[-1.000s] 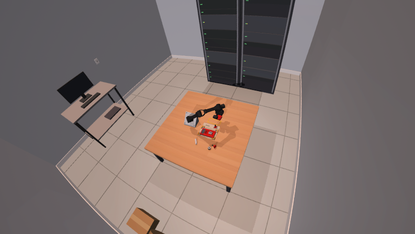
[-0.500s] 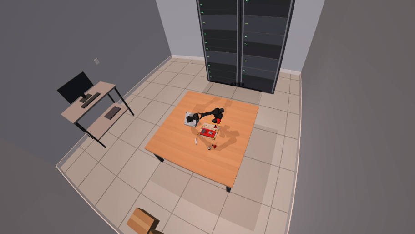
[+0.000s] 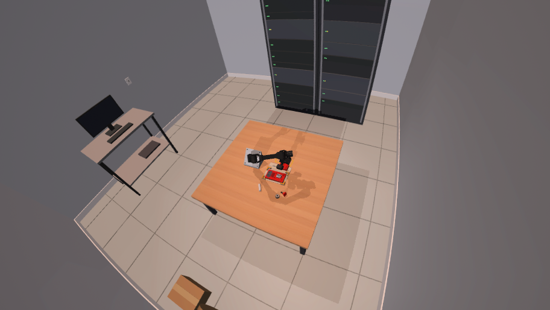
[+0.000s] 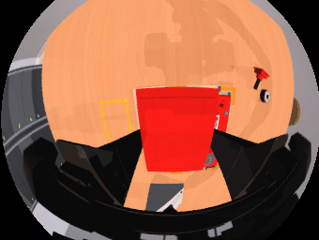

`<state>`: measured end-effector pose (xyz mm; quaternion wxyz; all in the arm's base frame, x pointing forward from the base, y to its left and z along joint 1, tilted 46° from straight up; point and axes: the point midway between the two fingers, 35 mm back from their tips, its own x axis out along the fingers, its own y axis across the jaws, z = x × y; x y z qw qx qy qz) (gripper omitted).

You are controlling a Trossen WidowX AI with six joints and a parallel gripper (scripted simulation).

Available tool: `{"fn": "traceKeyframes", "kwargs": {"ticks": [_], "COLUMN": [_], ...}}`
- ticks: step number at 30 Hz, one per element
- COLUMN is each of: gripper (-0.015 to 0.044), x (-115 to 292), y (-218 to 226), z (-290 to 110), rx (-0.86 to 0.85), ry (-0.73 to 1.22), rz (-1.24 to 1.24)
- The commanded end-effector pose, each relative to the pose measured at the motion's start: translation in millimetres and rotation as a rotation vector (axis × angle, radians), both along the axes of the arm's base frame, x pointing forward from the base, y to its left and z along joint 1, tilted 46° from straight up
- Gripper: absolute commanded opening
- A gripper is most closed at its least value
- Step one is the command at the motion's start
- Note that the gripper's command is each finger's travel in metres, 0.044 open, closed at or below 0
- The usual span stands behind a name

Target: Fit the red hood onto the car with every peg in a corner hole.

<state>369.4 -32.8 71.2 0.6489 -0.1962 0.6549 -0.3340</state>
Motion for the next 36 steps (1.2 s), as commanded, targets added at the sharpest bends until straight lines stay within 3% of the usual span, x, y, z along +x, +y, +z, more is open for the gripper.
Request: {"fn": "traceKeyframes", "kwargs": {"ticks": [1, 14, 36], "gripper": [0.0, 0.0, 0.0], "x": [-8, -40, -44], "y": [-12, -53, -87], "z": [11, 50, 14], "rx": [-0.005, -0.018, -0.021], "ry": [0.01, 0.043, 0.042], "rz": [0.009, 0.031, 0.031]}}
